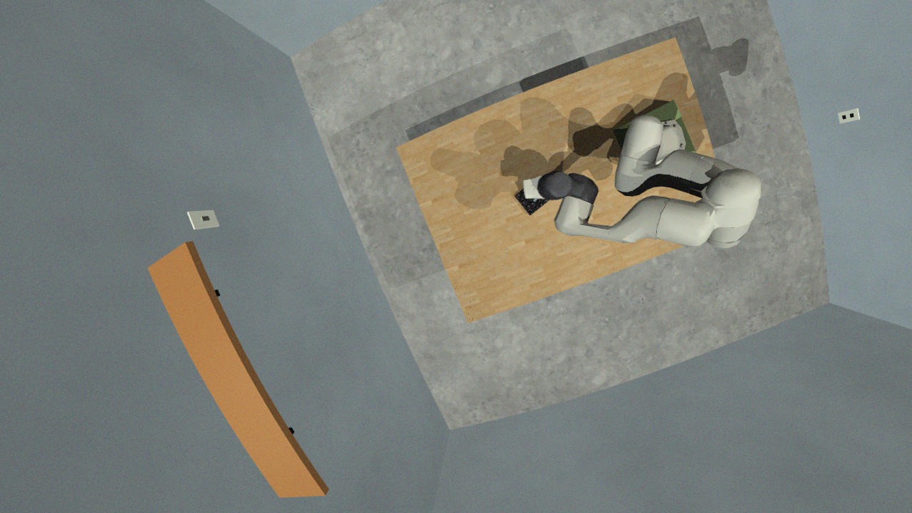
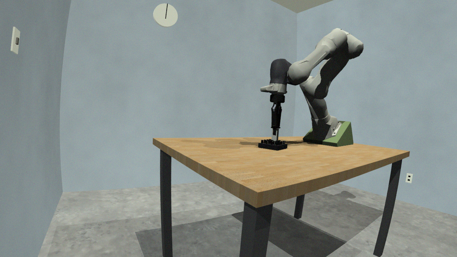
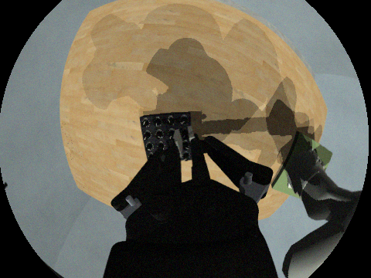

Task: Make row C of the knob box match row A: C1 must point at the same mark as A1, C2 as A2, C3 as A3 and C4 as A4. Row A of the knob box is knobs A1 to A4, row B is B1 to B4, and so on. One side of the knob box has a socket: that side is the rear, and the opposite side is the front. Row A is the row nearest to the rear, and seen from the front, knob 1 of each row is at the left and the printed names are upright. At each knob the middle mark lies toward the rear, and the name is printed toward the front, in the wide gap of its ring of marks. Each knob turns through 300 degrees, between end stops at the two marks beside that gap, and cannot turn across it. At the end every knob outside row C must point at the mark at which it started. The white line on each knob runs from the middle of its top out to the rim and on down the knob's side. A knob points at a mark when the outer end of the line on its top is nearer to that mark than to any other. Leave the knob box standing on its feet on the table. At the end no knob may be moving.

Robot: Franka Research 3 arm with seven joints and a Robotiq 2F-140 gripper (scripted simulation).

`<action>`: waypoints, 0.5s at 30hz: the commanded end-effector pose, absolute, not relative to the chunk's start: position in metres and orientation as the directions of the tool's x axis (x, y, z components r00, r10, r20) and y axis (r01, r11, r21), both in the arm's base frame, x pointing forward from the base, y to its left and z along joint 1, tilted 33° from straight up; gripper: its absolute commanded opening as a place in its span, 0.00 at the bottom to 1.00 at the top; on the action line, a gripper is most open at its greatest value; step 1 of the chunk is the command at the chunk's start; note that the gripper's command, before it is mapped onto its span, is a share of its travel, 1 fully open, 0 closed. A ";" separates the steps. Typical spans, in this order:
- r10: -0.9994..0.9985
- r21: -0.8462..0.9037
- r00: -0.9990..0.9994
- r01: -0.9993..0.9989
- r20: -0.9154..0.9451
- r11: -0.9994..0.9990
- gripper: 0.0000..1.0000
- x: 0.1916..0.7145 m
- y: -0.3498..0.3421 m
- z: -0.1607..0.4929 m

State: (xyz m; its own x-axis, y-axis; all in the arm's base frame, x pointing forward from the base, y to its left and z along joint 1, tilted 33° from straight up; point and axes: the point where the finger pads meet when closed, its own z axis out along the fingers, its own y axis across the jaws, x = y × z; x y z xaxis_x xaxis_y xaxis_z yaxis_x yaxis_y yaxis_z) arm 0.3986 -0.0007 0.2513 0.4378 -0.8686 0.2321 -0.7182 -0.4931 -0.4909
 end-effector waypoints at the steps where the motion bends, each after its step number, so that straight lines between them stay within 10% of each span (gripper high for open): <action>1: -0.868 -0.491 0.440 -0.717 0.232 -0.495 0.12 0.399 -0.001 0.250; 15: -0.868 -0.491 0.440 -0.717 0.232 -0.495 0.05 0.399 -0.001 0.250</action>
